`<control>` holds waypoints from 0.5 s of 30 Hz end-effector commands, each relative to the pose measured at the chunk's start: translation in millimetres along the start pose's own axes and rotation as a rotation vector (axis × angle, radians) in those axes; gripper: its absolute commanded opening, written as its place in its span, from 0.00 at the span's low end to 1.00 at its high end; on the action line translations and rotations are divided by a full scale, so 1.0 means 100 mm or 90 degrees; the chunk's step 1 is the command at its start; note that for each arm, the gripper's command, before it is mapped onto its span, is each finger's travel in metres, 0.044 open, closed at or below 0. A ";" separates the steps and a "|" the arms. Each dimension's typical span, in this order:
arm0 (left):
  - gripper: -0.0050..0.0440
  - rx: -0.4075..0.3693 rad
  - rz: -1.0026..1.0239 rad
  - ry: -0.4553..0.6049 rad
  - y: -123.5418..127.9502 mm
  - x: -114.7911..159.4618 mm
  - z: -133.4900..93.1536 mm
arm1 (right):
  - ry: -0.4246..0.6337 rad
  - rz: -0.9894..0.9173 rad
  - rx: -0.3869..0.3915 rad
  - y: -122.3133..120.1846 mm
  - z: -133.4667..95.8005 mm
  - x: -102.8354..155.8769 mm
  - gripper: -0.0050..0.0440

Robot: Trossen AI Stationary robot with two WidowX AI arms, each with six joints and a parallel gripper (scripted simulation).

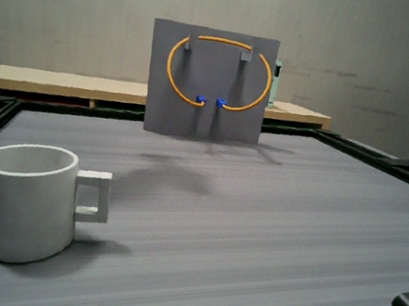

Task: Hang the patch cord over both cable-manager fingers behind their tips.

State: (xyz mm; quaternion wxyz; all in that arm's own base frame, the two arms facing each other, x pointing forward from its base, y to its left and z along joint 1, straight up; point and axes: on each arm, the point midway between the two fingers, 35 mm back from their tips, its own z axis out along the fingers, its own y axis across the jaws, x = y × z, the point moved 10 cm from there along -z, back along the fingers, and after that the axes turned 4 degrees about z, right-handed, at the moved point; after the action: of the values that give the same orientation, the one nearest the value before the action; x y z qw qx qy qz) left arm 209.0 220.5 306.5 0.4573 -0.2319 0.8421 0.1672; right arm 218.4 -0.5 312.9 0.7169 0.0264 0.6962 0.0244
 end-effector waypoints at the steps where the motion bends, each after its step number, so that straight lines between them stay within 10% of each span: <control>1: 1.00 0.021 0.025 -0.049 -0.27 -0.03 -0.10 | -0.013 -0.001 -0.003 0.01 -0.02 -0.05 1.00; 15: 1.00 0.177 0.095 -0.234 -1.27 0.09 -0.52 | -0.013 -0.001 -0.003 0.01 -0.02 -0.05 1.00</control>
State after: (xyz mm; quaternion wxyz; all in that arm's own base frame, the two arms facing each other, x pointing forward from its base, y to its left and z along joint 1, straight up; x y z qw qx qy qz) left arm 239.6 108.8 314.0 0.5866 -0.0872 0.7955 0.1245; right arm 218.4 -0.5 312.9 0.7169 0.0264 0.6962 0.0244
